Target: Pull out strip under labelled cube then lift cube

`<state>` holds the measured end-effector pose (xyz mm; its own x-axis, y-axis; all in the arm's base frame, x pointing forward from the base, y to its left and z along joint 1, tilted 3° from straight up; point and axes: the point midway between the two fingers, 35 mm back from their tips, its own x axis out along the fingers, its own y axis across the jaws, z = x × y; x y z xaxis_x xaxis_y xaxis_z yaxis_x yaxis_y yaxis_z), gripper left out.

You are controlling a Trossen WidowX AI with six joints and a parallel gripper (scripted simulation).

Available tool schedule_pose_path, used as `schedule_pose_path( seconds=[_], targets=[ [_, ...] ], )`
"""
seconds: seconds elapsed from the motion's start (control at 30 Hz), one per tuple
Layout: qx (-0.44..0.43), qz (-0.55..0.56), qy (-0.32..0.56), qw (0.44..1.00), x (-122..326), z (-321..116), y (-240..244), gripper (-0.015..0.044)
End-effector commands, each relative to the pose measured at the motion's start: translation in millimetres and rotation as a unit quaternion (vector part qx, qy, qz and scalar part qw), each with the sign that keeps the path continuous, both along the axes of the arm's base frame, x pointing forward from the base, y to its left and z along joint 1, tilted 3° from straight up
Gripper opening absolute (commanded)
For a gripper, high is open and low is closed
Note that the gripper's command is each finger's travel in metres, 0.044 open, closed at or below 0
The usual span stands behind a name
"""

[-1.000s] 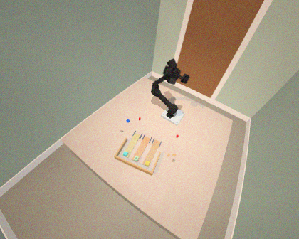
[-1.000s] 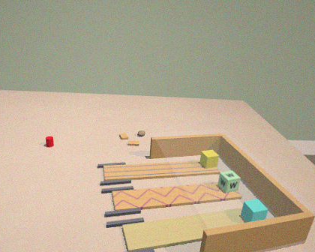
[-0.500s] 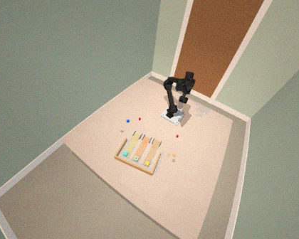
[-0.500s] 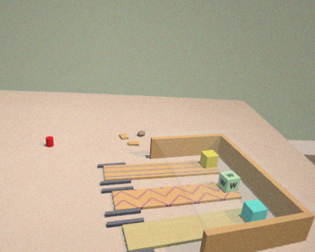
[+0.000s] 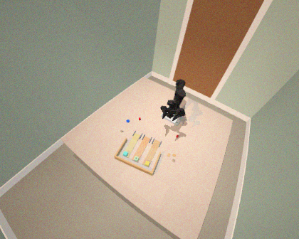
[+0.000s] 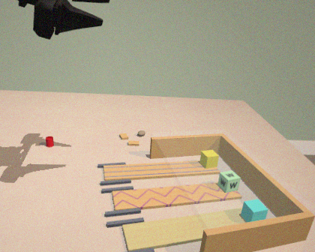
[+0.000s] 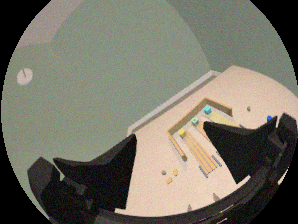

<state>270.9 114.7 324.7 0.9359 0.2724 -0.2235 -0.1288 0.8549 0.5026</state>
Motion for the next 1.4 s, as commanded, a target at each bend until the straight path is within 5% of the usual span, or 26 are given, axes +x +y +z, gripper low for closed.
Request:
schedule_pose_path(
  seconds=[0.0, 0.2, 0.5, 1.0, 1.37],
  targets=[
    [-0.149, 0.014, 0.055, 0.987, 26, -62, -34, 0.04],
    [-0.254, 0.047, 0.113, 0.959, 36, -120, -75, 0.04],
    [-0.256, 0.048, 0.115, 0.959, 36, -121, -76, 0.04],
    [-0.328, 0.166, 0.372, 0.853, 96, -179, -82, 0.0006],
    [-0.337, 0.248, 0.495, 0.762, 113, -227, -84, 0.0]
  ],
)
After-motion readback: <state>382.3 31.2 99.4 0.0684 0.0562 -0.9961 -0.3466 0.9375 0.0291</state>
